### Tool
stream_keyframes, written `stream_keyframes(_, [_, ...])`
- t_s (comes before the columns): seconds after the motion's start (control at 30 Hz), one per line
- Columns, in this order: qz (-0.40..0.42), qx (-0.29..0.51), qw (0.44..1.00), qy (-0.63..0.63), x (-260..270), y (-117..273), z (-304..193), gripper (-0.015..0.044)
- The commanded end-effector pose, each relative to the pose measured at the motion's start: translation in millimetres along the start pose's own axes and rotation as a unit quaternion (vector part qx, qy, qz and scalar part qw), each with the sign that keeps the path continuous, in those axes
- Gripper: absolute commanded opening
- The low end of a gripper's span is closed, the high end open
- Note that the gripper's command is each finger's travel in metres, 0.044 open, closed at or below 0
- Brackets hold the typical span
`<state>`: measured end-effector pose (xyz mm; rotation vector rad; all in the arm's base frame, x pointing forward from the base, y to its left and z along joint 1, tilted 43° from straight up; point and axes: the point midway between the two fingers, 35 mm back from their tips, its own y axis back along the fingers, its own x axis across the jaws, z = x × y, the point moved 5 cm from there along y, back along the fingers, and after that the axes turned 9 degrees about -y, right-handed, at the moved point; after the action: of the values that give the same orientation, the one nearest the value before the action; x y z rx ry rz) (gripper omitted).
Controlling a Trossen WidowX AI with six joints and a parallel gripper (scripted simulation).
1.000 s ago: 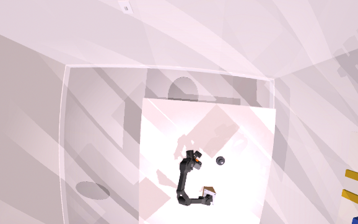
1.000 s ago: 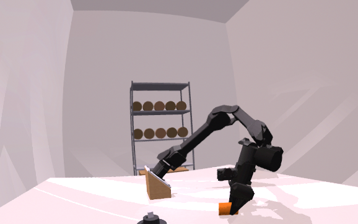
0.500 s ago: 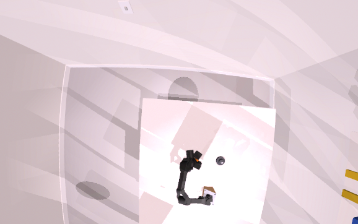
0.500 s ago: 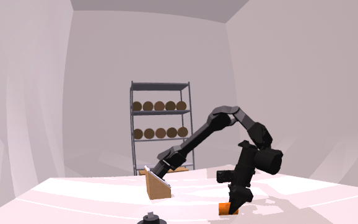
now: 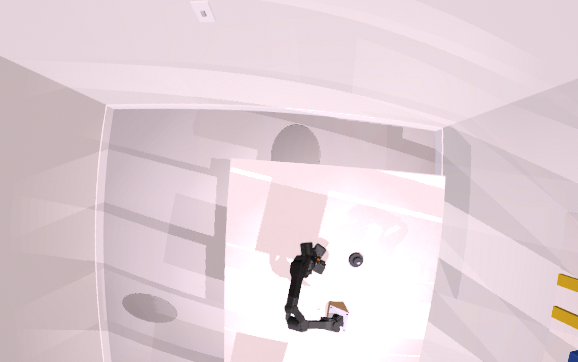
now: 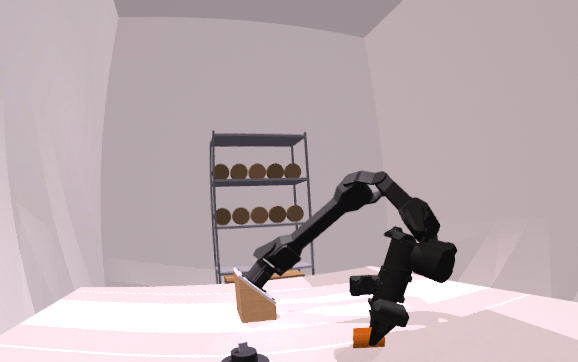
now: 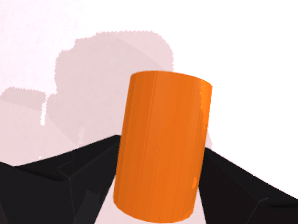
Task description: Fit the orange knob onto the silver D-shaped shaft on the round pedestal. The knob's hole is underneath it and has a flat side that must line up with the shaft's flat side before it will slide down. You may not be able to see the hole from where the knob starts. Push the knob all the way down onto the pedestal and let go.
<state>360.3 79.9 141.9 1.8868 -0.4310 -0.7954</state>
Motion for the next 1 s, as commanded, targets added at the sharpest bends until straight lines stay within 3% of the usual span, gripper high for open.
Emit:
stream_keyframes(0.0, [-0.003, 0.000, 1.000, -0.002, -0.6, -1.6, 0.2, 0.0181])
stream_keyframes(0.97, [-0.032, 0.201, 0.979, -0.002, 8.0, 0.7, 45.7, 0.0181])
